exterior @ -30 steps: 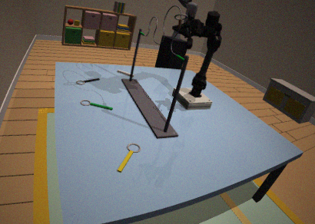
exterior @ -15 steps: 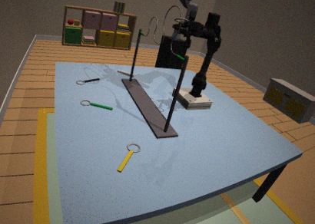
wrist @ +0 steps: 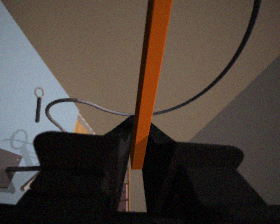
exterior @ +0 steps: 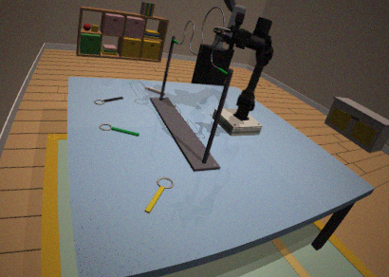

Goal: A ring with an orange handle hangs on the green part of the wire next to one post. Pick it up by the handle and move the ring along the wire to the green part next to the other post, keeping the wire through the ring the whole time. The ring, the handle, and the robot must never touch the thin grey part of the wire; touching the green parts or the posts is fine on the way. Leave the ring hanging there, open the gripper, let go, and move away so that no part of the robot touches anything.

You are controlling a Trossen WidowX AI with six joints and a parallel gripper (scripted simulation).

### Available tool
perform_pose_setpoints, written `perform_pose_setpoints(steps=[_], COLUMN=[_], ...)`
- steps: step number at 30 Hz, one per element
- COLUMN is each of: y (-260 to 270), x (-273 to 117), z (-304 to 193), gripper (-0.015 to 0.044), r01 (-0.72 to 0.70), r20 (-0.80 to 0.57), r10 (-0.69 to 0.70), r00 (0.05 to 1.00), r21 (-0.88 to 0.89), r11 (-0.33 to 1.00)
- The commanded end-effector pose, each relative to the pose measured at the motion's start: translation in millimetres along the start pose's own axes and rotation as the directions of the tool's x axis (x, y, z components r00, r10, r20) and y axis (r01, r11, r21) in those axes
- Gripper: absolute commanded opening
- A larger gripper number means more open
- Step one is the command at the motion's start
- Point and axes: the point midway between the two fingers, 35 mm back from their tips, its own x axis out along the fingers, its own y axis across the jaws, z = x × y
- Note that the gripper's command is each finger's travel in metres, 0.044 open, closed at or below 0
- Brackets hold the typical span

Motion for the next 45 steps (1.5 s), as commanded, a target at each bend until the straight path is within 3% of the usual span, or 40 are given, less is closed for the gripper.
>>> perform_pose_setpoints(steps=[1,45], y=[-5.8,-21.9], x=[-1.1,-1.5], z=[-3.6,0.6], gripper=[-0.015,-0.015], r01=[0.033,0.292], r20=[0.006,0.13], r10=[-0.033,-0.262], r00=[0.999,0.956], r21=[-0.039,-0.477], r11=[0.999,0.829])
